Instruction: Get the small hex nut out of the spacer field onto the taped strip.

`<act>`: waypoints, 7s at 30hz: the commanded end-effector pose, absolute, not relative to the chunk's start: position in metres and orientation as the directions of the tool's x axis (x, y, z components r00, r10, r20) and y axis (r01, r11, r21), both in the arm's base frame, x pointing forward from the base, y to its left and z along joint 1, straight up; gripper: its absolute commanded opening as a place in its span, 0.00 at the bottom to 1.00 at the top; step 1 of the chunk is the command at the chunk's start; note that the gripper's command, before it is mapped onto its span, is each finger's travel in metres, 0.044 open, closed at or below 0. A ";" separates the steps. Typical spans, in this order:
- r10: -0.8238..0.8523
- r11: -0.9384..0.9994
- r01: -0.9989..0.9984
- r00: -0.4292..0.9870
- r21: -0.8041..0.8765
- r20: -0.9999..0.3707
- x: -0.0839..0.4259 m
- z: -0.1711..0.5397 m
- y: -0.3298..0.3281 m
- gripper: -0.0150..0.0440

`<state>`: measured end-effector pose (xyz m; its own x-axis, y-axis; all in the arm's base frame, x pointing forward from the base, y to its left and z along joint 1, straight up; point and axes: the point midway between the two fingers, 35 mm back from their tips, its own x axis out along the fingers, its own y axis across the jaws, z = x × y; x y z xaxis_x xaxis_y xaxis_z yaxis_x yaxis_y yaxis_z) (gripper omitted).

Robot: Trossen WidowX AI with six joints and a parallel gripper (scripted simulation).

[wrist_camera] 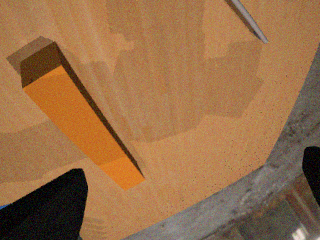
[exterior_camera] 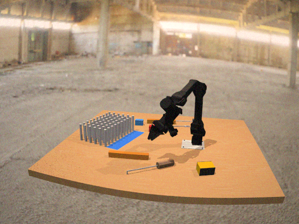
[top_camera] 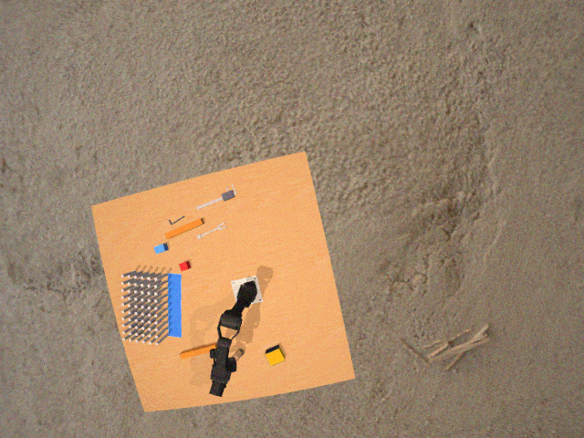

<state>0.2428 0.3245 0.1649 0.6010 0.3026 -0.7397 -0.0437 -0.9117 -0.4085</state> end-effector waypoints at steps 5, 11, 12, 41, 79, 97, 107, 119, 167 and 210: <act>0.342 -0.812 0.583 0.458 -0.013 -0.821 0.161 0.171 0.365 1.00; 0.342 -0.812 0.583 0.458 -0.013 -0.821 0.161 0.171 0.365 1.00; 0.342 -0.812 0.583 0.458 -0.013 -0.821 0.161 0.171 0.365 1.00; 0.341 -0.812 0.583 0.458 -0.012 -0.821 0.165 0.111 0.356 0.91; 0.341 -0.812 0.583 0.458 -0.012 -0.821 0.166 0.074 0.359 0.73; 0.341 -0.812 0.583 0.458 -0.012 -0.821 0.165 0.046 0.357 0.73; 0.341 -0.812 0.583 0.458 -0.012 -0.821 0.165 0.041 0.356 0.54; 0.341 -0.813 0.582 0.459 -0.013 -0.820 0.167 0.064 0.362 0.25; 0.167 -0.962 0.274 0.544 -0.014 -0.822 0.232 0.218 0.267 0.25; -0.158 -0.957 -0.291 0.548 -0.010 -0.822 0.284 0.170 0.111 0.25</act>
<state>0.2816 0.1109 0.1871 0.5479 -0.1510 -0.8228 -0.2827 -0.9591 -0.0123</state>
